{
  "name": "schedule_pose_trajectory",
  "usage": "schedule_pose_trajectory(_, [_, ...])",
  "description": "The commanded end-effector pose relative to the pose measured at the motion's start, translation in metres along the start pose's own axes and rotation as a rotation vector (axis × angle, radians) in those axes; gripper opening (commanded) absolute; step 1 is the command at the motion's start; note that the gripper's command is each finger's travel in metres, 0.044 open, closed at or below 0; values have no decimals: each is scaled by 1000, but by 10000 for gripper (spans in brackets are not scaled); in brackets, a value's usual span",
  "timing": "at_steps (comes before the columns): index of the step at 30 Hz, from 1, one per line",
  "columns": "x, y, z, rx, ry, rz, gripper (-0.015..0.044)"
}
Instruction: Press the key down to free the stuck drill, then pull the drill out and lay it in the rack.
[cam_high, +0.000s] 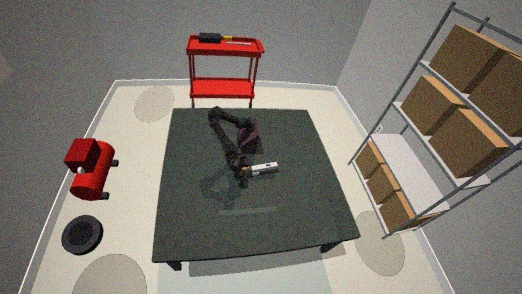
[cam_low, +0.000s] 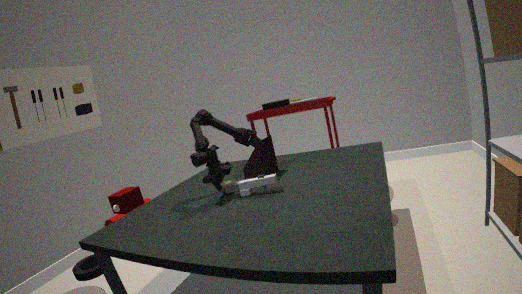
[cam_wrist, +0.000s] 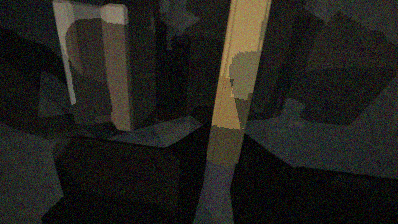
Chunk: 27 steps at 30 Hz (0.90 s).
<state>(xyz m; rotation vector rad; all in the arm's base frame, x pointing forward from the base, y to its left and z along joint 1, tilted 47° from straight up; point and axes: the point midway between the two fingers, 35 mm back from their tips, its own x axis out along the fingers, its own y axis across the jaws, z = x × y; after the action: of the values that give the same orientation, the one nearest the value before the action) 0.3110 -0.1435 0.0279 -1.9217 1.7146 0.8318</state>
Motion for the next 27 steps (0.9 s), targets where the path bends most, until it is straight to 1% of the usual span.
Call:
schedule_pose_trajectory(1, [-3, 0, -1, 4, 5, -1, 0])
schedule_pose_trajectory(27, [-14, -1, 0, 4, 4, -1, 0])
